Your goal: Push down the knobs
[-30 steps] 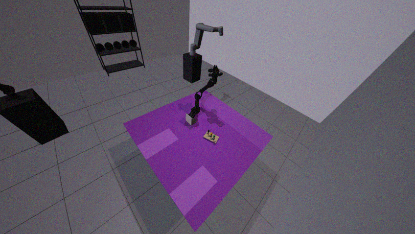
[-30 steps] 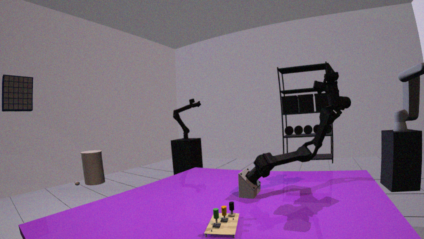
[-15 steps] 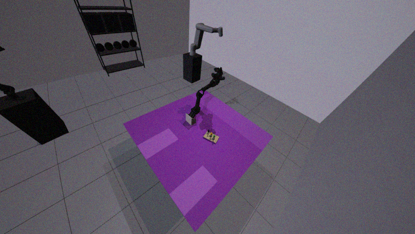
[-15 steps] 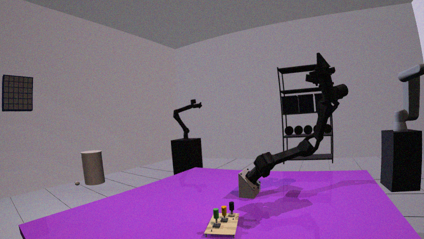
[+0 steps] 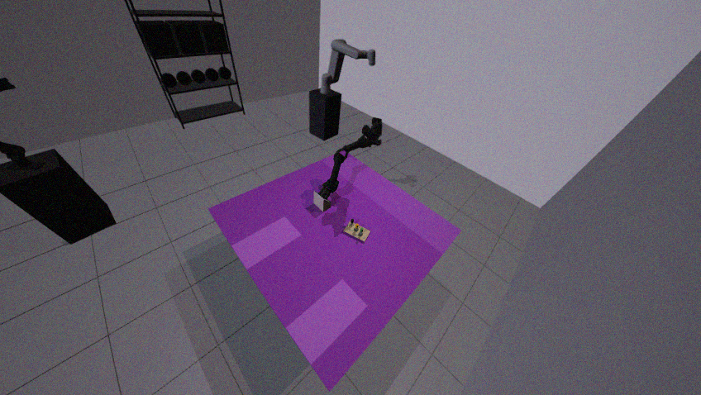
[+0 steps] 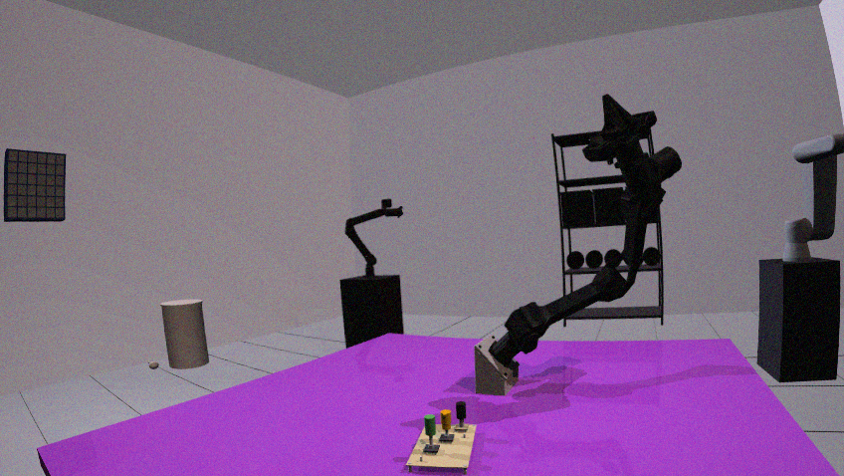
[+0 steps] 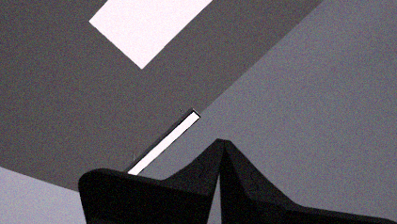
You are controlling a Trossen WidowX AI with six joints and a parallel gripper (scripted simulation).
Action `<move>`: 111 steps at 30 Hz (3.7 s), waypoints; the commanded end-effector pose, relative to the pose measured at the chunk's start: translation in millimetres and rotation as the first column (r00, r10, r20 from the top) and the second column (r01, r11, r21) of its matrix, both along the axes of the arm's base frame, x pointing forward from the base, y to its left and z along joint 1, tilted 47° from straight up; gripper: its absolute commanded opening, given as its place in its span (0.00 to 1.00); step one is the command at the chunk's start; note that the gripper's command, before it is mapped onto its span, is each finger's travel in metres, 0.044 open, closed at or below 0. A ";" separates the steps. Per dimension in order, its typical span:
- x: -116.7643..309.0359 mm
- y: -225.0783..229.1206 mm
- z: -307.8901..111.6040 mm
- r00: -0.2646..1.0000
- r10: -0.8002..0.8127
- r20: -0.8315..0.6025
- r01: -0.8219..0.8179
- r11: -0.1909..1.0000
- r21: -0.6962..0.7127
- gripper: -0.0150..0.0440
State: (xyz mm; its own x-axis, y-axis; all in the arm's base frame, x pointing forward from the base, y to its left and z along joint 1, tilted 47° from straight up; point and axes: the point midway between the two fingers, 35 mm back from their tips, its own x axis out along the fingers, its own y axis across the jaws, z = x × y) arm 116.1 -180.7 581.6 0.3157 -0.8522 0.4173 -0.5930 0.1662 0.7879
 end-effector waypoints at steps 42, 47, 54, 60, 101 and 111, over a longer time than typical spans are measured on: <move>206.8 -48.7 -226.0 0.082 0.273 -0.958 -0.371 0.901 0.225 0.25; 219.3 -44.5 -258.5 -0.076 0.284 -0.956 -0.431 0.855 0.289 0.25; 231.8 -35.6 -303.4 -0.284 0.276 -0.918 -0.507 0.769 0.388 0.25; 238.4 -24.8 -340.8 -0.439 0.251 -0.863 -0.562 0.672 0.482 0.25; 215.3 89.5 -512.2 -0.801 -0.001 -0.598 -0.553 -0.380 0.742 0.25; 217.8 103.8 -525.9 -0.801 -0.001 -0.599 -0.553 -0.381 0.741 0.25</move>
